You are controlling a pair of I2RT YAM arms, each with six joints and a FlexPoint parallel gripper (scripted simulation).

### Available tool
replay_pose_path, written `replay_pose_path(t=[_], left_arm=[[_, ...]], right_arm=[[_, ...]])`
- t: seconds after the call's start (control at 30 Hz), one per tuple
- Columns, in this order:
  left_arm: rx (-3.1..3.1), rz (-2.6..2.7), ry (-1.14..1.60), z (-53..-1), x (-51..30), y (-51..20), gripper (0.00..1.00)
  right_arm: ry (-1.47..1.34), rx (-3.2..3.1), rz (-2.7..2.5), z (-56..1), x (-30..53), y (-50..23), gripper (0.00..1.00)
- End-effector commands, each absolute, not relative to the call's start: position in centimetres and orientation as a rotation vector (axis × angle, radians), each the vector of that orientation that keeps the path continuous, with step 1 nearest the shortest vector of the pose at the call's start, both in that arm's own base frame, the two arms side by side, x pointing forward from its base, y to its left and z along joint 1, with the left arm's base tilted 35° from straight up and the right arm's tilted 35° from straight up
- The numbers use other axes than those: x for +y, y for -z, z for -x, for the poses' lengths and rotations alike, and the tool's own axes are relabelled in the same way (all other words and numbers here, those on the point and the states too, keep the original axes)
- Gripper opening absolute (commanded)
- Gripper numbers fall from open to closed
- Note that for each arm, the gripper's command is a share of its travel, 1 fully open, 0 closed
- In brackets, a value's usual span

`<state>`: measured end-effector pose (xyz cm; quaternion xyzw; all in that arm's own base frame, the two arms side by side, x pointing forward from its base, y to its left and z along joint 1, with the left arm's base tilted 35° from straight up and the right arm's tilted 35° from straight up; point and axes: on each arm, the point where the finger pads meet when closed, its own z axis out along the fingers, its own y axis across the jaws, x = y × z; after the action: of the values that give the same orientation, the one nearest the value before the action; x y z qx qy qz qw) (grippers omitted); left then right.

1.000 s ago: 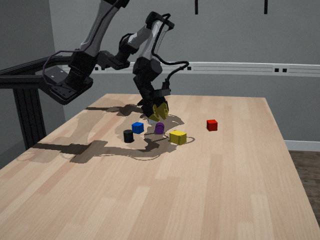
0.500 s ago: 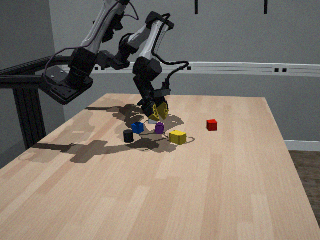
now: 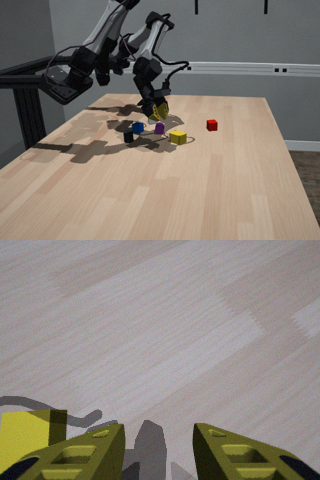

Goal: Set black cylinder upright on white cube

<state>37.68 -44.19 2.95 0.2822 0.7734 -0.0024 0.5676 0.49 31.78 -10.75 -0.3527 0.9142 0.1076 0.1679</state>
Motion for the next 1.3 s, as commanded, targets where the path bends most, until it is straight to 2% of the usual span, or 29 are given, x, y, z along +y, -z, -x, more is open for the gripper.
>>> replay_pose_path(t=[0.0,0.2,0.33,0.4,0.43,0.9,1.27], left_arm=[[1.804,-0.659,0.021,-37.5,-44.6,-3.7,0.36],[1.804,-0.659,0.021,-37.5,-44.6,-3.7,0.36],[1.804,-0.659,0.021,-37.5,-44.6,-3.7,0.36],[1.805,-0.638,0.032,-37.6,-44.5,-4.3,0.58],[1.812,-0.623,0.026,-37.9,-44.0,-4.2,0.61],[1.996,-0.236,0.008,-37.6,-32.9,-2.0,0.61],[2.075,0.109,-0.034,-28.2,-21.9,1.7,0.61]], right_arm=[[-0.251,2.427,0.721,-6.3,31.3,10.7,0.61],[-0.118,2.242,0.447,-12.1,26.9,9.4,0.61],[-0.083,2.191,0.372,-13.3,25.2,8.9,0.61],[-0.056,2.143,0.306,-14.3,23.9,8.5,0.61],[-0.041,2.121,0.283,-14.7,23.1,8.3,0.61],[0.118,2.084,0.13,-17.0,15.7,7.6,0.61],[0.143,2.103,0.136,-16.9,14.8,7.8,0.61]])
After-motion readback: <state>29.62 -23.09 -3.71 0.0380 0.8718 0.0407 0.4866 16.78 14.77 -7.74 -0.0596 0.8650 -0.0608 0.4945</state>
